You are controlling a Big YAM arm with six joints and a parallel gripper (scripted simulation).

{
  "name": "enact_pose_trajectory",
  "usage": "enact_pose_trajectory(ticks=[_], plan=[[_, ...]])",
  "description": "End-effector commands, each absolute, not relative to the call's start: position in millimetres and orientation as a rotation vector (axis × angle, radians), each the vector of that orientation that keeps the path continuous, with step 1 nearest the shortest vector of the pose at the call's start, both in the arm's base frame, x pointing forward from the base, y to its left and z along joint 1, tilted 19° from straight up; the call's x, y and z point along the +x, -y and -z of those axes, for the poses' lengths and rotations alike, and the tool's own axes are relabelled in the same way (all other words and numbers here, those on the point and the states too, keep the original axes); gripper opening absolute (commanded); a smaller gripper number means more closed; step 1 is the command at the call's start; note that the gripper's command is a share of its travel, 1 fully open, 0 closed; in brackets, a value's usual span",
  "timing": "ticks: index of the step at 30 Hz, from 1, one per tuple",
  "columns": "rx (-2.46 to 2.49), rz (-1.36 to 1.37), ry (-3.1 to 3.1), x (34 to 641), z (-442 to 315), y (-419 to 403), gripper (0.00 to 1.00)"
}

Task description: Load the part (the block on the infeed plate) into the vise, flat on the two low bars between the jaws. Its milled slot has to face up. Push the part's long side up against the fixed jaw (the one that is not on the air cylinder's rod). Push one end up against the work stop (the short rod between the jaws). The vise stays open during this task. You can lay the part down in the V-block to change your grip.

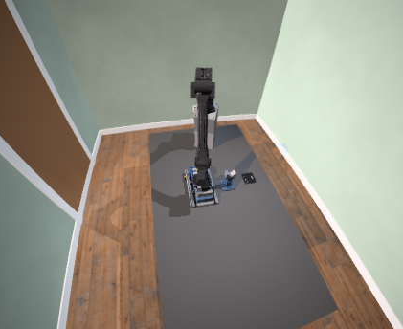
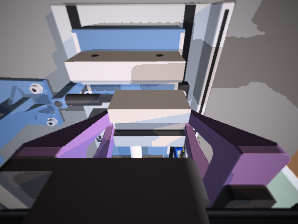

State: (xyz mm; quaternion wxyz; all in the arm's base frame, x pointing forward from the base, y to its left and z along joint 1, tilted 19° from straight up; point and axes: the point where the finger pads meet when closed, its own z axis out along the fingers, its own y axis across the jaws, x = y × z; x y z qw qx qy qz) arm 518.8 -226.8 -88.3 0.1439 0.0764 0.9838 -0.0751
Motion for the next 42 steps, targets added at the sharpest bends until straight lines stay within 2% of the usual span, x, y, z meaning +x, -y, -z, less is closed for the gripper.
enact_pose_trajectory(ticks=[1, 42], plan=[[0.216, 0.232, -2.796, 532.7, 77.7, 238.7, 0.0], [0.217, 0.232, -2.797, 531.0, 76.7, 238.1, 0.0]])
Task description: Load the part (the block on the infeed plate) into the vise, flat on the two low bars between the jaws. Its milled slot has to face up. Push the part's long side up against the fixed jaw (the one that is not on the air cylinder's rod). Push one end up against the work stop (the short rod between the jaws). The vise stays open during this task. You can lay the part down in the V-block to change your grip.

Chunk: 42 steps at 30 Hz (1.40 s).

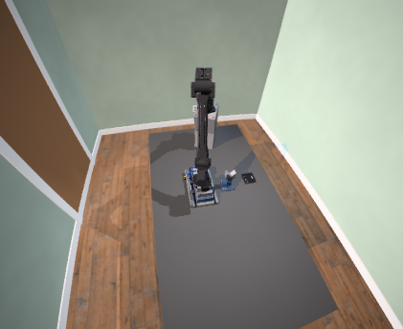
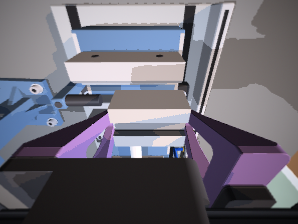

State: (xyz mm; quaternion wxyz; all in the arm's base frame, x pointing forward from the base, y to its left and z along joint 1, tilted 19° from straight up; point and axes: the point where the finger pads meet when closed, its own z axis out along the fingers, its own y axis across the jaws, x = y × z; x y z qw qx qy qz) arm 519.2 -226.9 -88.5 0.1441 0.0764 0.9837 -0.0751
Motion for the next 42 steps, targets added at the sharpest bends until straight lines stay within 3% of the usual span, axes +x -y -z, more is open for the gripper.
enact_pose_trajectory(ticks=[1, 42], plan=[[0.217, 0.232, -2.797, 531.0, 76.7, 238.1, 0.0], [0.216, 0.233, -2.794, 533.8, 82.4, 239.8, 0.0]])
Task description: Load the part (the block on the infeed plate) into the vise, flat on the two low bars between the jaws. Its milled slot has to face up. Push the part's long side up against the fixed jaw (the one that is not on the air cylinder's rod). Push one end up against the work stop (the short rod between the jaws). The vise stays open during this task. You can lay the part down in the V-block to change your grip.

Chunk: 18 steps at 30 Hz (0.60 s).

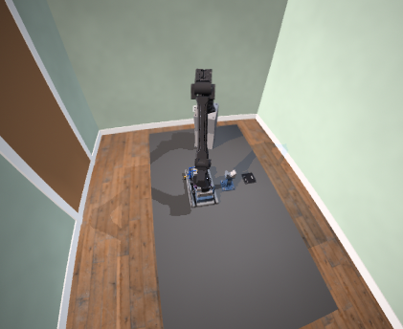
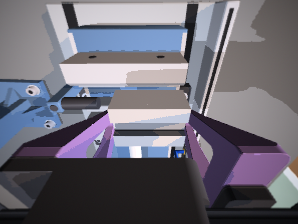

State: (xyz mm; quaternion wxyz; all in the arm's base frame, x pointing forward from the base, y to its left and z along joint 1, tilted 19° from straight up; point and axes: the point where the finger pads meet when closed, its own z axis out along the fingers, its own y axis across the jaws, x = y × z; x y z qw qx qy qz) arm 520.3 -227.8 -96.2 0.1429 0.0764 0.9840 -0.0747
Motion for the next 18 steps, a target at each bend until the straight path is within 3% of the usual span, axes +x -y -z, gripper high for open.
enact_pose_trajectory(ticks=[1, 18], plan=[[0.216, 0.235, -2.79, 535.3, 81.9, 240.5, 0.0], [0.216, 0.235, -2.791, 537.0, 86.9, 241.5, 0.0]])
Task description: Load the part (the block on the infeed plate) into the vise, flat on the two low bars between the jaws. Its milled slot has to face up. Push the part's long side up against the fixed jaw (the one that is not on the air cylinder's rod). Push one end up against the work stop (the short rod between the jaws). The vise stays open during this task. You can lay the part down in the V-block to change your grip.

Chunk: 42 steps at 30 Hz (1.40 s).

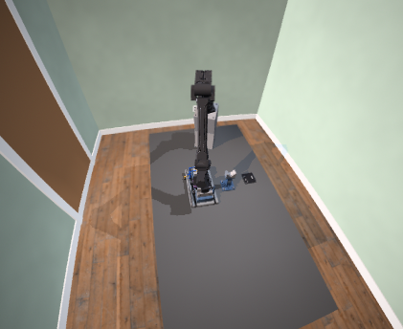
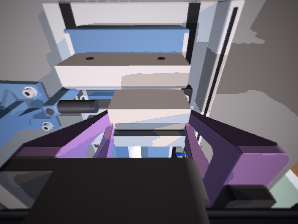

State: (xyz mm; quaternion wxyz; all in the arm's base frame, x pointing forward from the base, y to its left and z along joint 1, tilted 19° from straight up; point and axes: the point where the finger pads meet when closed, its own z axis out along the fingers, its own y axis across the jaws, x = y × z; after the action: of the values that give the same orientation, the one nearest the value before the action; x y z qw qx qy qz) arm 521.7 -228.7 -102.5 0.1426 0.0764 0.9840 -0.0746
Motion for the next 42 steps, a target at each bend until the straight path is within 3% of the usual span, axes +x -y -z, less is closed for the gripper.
enact_pose_trajectory(ticks=[1, 42], plan=[[0.216, 0.237, -2.786, 538.7, 85.7, 242.2, 0.0], [0.217, 0.231, -2.8, 535.1, 96.9, 241.1, 0.0]])
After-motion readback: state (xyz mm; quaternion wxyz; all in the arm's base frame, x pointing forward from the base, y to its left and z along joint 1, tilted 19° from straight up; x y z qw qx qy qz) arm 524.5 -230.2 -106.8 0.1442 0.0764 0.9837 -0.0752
